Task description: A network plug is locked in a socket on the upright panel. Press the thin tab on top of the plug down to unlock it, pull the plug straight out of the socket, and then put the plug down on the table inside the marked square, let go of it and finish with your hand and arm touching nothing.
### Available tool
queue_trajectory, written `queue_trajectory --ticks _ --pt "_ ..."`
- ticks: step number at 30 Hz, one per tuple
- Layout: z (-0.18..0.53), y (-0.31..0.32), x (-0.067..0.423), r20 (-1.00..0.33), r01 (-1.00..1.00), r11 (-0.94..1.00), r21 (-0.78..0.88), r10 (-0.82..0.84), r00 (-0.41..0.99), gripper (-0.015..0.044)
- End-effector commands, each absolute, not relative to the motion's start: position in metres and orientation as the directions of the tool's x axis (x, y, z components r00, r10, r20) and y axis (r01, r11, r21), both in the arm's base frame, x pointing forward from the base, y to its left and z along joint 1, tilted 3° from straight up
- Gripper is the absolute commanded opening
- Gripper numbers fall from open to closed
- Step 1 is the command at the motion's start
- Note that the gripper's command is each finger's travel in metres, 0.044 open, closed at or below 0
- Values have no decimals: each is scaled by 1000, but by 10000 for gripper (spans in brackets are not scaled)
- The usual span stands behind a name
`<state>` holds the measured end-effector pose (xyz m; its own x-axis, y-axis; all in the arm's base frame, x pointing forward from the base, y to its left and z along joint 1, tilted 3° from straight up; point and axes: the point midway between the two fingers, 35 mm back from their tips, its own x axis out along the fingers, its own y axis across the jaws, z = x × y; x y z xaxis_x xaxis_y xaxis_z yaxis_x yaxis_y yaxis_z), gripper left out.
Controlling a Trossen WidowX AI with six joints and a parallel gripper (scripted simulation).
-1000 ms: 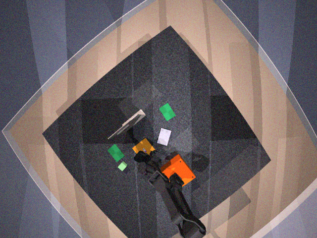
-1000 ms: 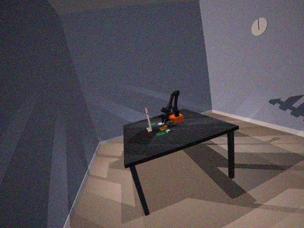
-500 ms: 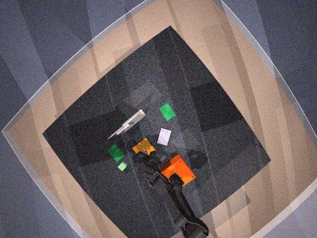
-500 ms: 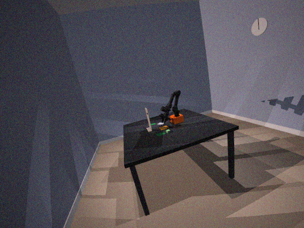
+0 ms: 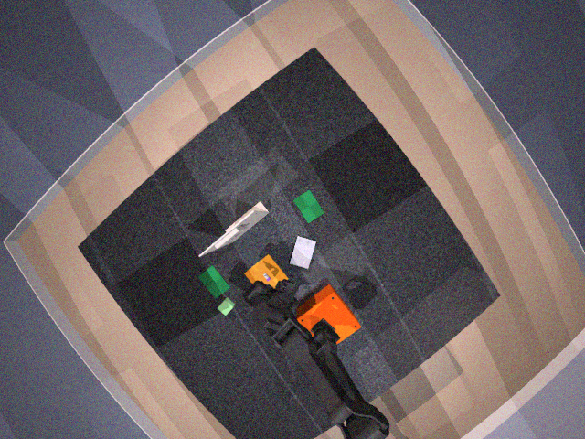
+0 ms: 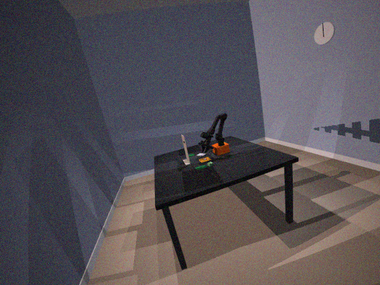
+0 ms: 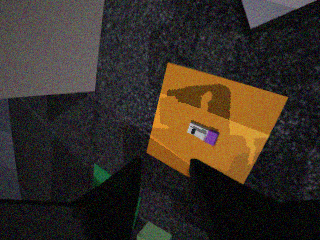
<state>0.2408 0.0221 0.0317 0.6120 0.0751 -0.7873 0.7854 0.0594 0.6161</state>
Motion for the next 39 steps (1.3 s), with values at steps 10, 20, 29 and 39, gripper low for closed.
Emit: queue_trajectory --ticks 10,20,29,39 --pt "47 23 240 -780 778 62 625 82 620 156" --pt "57 22 236 -780 778 62 625 81 620 156" --pt "66 21 233 -781 779 62 625 81 620 156" --pt "79 20 233 -787 785 60 617 75 613 156"
